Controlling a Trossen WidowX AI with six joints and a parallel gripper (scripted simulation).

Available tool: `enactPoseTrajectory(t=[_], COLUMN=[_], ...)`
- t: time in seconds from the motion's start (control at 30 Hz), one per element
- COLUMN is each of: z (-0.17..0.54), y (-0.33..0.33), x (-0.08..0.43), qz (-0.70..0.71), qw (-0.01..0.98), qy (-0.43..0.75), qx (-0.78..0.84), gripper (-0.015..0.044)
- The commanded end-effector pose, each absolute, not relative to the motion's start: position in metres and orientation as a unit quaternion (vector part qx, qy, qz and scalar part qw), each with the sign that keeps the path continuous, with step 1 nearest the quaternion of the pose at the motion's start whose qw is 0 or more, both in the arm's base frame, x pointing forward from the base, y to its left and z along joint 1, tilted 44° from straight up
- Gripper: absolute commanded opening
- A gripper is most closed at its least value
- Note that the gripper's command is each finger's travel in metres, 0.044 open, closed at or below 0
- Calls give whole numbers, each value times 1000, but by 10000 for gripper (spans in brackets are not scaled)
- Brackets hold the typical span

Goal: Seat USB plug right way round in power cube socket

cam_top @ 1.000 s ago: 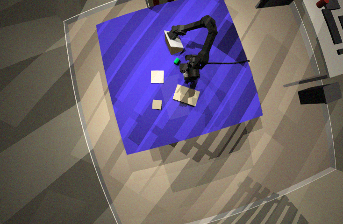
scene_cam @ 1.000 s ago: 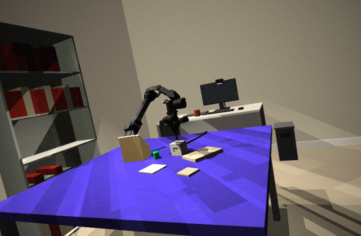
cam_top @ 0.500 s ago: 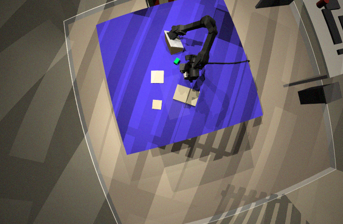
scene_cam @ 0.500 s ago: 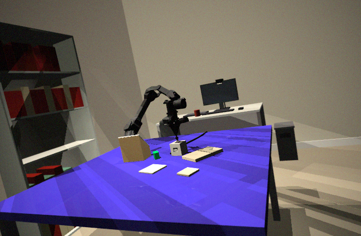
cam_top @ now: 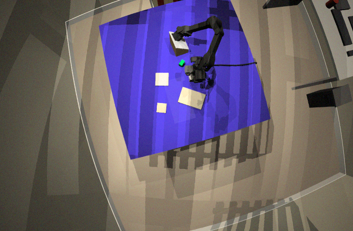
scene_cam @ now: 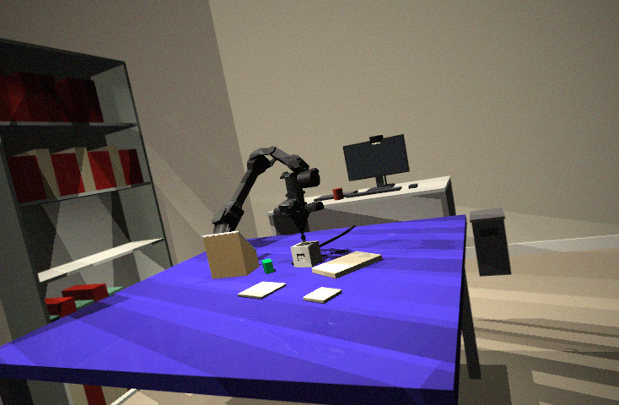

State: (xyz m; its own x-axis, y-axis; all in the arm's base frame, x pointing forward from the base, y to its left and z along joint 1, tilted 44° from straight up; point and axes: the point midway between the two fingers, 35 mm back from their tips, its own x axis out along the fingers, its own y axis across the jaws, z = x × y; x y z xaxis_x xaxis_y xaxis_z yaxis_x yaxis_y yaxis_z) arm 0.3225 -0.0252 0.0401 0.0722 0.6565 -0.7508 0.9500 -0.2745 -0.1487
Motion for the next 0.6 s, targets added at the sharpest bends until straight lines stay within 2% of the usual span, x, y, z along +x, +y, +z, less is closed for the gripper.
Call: enactPoseTrajectory(t=[0.0,0.57], z=[39,37], y=[-25,-24], x=[322,322], qz=[-377,-377], qw=[196,196], qy=[568,568], qx=[705,705], gripper=[0,0])
